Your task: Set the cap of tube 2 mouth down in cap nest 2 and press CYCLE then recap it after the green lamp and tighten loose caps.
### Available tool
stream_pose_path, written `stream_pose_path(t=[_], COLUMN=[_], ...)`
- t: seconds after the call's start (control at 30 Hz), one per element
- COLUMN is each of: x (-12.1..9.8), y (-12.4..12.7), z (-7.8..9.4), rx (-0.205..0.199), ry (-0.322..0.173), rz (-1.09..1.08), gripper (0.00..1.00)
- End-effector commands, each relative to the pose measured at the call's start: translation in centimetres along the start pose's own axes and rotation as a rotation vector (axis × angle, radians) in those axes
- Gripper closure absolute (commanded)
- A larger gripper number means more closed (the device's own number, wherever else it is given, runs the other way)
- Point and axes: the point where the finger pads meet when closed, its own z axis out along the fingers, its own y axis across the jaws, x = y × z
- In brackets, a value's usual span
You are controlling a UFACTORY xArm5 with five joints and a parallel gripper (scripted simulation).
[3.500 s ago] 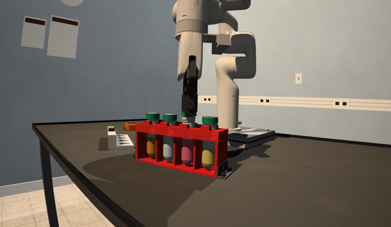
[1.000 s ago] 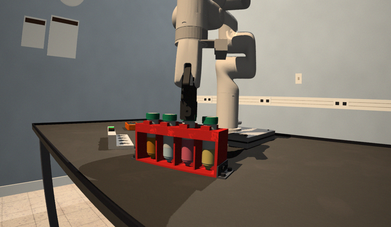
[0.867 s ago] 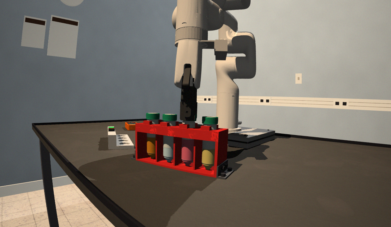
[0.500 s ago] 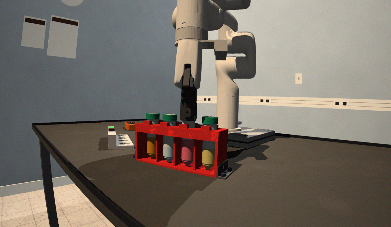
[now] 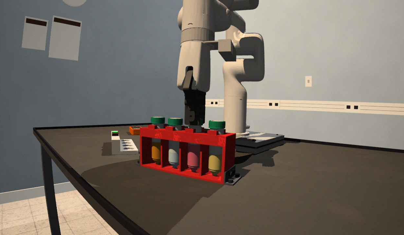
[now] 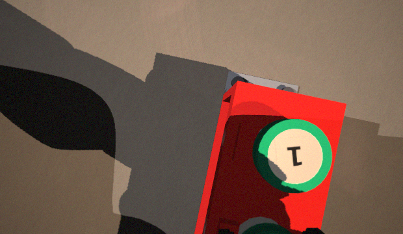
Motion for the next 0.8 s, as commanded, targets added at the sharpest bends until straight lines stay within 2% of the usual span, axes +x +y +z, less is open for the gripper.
stream_pose_path(t=[0.0,0.5,0.7,0.73,0.77], x=[-0.01,-0.01,-0.01,-0.01,-0.01], y=[0.12,0.12,0.12,0.12,0.12], z=[-0.09,-0.02,-0.02,-0.02,-0.02], rx=[-0.004,-0.004,-0.004,-0.004,-0.004], ry=[0.000,0.001,0.001,0.001,0.001], rz=[0.162,0.595,0.614,0.614,0.614], gripper=[1.00,1.00,1.00,0.54,0.54])
